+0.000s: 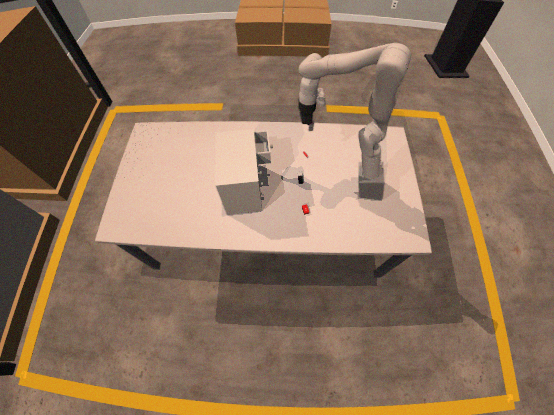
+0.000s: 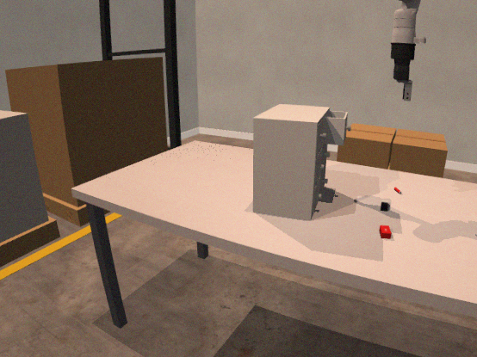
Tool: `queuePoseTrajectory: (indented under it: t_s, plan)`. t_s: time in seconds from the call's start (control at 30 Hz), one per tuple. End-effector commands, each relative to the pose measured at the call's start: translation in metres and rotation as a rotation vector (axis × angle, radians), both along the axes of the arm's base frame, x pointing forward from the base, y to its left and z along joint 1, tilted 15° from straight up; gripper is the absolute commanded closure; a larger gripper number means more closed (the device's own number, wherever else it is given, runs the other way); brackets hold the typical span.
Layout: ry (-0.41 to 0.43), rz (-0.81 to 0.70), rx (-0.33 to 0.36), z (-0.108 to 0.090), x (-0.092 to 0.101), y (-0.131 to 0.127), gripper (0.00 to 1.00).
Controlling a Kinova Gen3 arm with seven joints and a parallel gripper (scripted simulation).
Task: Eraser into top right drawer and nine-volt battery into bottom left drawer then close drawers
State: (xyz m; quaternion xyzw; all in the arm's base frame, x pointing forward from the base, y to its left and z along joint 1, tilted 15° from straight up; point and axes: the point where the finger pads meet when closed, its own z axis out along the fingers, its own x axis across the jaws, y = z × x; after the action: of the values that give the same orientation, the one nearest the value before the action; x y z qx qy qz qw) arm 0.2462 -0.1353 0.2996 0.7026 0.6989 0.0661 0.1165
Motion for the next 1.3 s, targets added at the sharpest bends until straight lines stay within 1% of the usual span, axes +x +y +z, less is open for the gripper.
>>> queuePoseTrajectory:
  t_s: [0.0, 1.27]
  plan:
    - [0.008, -0.001, 0.001, 0.0005, -0.0012, -0.0003, 0.33]
    - [0.001, -0.014, -0.003, -0.0010, 0.0011, -0.0032, 0.33]
